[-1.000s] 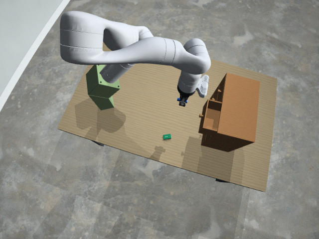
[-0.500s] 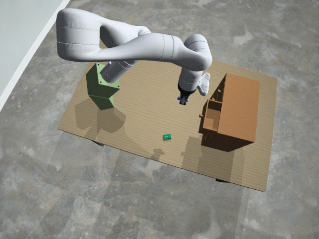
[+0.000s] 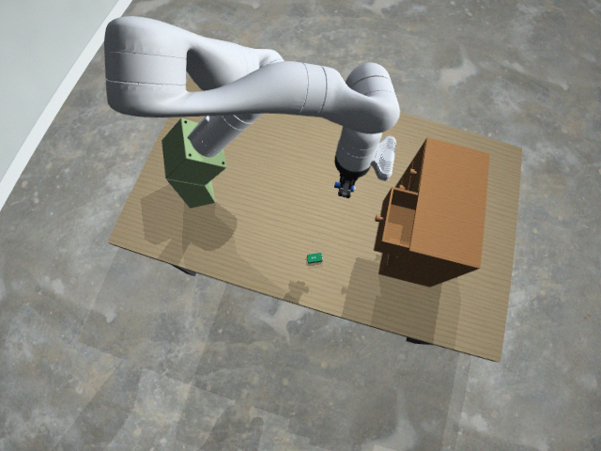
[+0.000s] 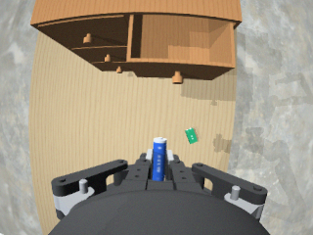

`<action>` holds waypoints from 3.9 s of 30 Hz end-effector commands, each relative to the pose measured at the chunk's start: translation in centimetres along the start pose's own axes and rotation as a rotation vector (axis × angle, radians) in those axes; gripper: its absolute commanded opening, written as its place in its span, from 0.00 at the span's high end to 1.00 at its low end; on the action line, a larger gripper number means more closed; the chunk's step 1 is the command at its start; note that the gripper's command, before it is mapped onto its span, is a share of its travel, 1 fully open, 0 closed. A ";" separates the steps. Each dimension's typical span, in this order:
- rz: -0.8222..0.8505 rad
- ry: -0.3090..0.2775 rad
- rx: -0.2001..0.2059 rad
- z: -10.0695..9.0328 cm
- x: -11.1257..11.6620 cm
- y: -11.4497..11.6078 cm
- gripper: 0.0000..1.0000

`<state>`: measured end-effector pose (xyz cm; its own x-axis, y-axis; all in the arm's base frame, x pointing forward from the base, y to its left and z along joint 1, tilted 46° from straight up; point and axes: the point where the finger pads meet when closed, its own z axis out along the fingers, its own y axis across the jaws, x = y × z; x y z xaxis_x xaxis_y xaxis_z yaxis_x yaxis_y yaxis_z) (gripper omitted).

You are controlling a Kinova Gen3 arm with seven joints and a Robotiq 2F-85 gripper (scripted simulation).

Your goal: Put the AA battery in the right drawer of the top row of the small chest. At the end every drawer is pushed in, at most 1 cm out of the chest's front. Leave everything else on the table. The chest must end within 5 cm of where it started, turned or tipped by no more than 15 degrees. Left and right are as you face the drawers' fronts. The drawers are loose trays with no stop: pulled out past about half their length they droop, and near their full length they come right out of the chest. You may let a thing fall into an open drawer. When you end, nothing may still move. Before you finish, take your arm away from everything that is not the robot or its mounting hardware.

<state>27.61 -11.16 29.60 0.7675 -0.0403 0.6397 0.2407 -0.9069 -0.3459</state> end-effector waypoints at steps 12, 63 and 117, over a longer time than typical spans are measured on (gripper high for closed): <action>-0.008 0.070 0.002 0.0 -0.4 -0.1 0.91; -0.005 0.608 0.001 0.1 -0.8 0.0 0.91; -0.004 0.609 -0.001 0.2 12.9 0.1 0.91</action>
<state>36.90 -12.00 37.13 0.2855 -0.2705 0.9194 0.2357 -0.9100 -0.3409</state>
